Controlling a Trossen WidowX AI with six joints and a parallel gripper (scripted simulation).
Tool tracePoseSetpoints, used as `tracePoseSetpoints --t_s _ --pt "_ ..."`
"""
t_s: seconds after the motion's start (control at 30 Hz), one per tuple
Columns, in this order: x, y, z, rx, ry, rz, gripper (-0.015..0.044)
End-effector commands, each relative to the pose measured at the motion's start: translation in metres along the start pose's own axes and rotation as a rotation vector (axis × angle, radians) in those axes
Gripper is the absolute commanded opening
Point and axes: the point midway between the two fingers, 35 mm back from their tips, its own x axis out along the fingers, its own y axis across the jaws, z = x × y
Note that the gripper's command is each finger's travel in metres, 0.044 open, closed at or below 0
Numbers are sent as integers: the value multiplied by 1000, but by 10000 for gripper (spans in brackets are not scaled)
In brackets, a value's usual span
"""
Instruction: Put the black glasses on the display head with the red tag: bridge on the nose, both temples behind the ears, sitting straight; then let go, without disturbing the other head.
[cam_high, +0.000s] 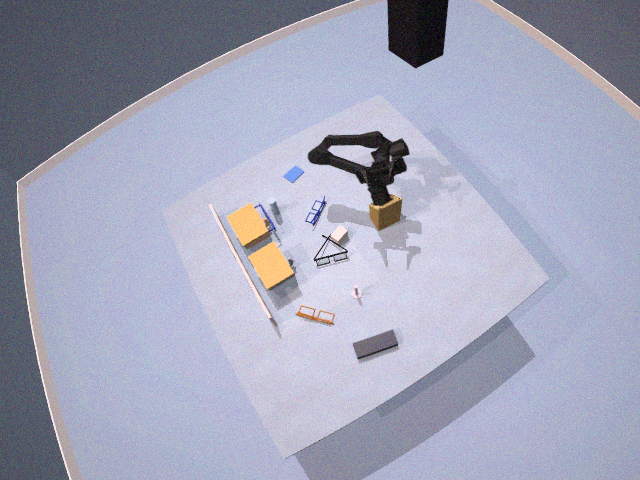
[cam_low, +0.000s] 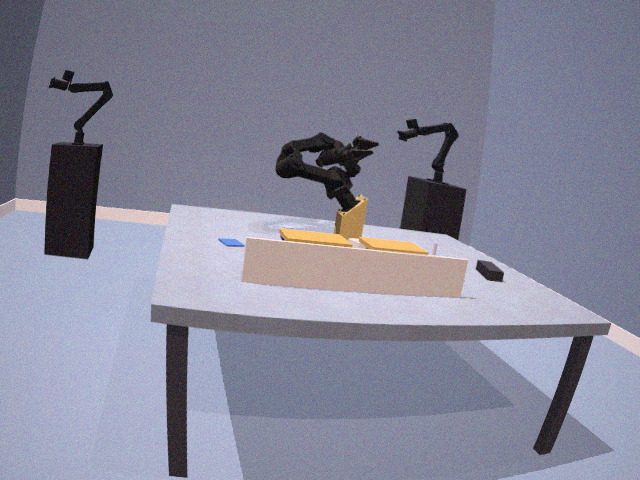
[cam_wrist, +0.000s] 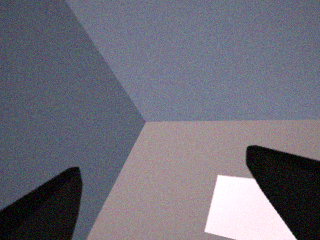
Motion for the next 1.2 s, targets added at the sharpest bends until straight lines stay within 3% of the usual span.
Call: tracePoseSetpoints --t_s 0.0,0.23,0.4,0.53,0.8,1.17 --pt "0 0 0 0 0 0 426" --pt "0 0 0 0 0 0 440" --pt "5 3 3 96 -32 85 309" --pt "16 13 4 325 -56 272 204" --pt "46 42 15 867 -2 708 200" --pt "79 96 43 1465 309 1251 200"
